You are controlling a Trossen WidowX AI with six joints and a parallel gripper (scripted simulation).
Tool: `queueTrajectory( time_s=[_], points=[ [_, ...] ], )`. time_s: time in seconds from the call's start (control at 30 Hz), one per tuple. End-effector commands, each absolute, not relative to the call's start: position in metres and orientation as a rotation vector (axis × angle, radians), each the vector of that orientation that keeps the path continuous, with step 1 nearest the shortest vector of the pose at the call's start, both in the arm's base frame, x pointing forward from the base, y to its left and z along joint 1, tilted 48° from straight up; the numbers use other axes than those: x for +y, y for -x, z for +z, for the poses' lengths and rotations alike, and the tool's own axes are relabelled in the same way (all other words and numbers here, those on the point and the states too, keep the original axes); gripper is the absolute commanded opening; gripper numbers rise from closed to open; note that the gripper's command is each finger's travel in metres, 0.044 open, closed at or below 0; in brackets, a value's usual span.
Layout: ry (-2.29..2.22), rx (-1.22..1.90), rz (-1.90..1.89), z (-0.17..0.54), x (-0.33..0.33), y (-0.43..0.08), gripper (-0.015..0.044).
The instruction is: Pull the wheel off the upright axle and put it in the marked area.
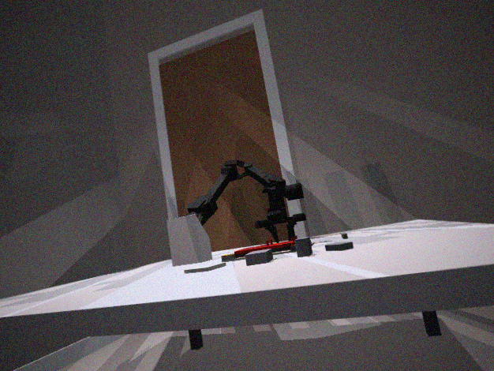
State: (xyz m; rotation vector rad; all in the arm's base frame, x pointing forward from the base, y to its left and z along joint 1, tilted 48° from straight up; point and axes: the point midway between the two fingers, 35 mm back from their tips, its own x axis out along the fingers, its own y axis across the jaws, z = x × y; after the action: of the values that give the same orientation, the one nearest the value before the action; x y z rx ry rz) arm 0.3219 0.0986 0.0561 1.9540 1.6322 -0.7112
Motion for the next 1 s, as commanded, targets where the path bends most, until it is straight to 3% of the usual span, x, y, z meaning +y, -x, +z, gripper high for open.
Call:
queueTrajectory(
  time_s=[0.0,0.37,0.57,0.67,0.97],
  points=[
    [-1.951,1.633,-0.710,0.058,0.097,-0.322,0.0289],
    [-1.954,1.624,-0.715,0.096,0.055,-0.313,0.0300],
    [-1.947,1.616,-0.735,0.091,0.020,-0.257,0.0440],
    [-1.951,1.626,-0.726,0.093,0.009,-0.226,0.0440],
    [-1.952,1.626,-0.724,0.093,0.009,-0.223,0.0440]
  ],
)
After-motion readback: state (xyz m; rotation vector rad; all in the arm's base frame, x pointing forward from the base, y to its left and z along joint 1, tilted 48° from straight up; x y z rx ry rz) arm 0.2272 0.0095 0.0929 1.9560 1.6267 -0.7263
